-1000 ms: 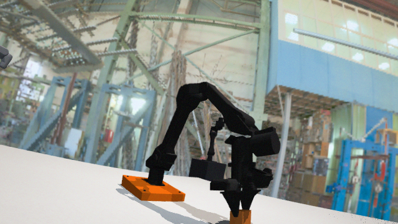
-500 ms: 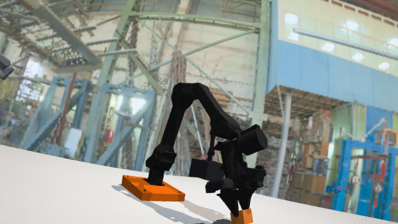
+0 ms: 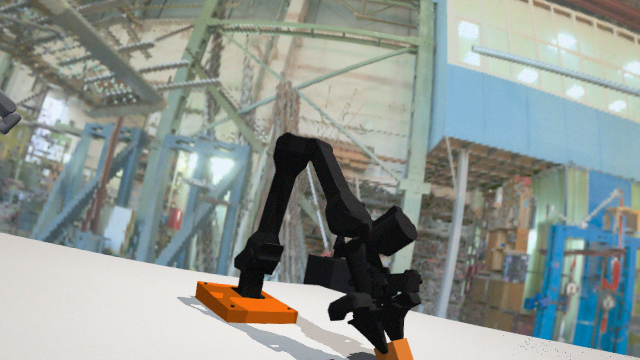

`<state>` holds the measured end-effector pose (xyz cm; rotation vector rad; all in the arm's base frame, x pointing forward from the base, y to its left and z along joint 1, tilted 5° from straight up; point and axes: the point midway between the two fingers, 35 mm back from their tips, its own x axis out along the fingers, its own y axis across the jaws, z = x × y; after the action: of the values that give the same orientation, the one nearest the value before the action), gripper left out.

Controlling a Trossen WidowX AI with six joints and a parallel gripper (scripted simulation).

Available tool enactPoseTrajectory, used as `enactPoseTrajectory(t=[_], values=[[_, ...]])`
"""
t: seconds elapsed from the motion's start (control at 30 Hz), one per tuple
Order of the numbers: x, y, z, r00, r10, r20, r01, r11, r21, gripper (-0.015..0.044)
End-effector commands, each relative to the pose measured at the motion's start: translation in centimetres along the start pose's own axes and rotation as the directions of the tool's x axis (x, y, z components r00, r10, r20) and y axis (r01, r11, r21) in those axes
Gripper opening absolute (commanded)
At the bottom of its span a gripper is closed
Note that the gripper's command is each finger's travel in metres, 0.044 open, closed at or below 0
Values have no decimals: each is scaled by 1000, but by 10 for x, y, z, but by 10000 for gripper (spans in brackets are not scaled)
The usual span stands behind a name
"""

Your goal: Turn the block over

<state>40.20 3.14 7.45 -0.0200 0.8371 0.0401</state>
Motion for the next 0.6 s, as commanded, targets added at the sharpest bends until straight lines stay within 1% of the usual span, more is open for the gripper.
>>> enactPoseTrajectory(t=[0.0, 0.27, 0.57], values=[[9, 0, -6, 999, -2, 52, 3, 1000, -9, 0], [19, 0, -11, 984, -3, 177, 4, 1000, -7, 0], [19, -1, -18, 950, -4, 312, 5, 1000, -3, 0]])
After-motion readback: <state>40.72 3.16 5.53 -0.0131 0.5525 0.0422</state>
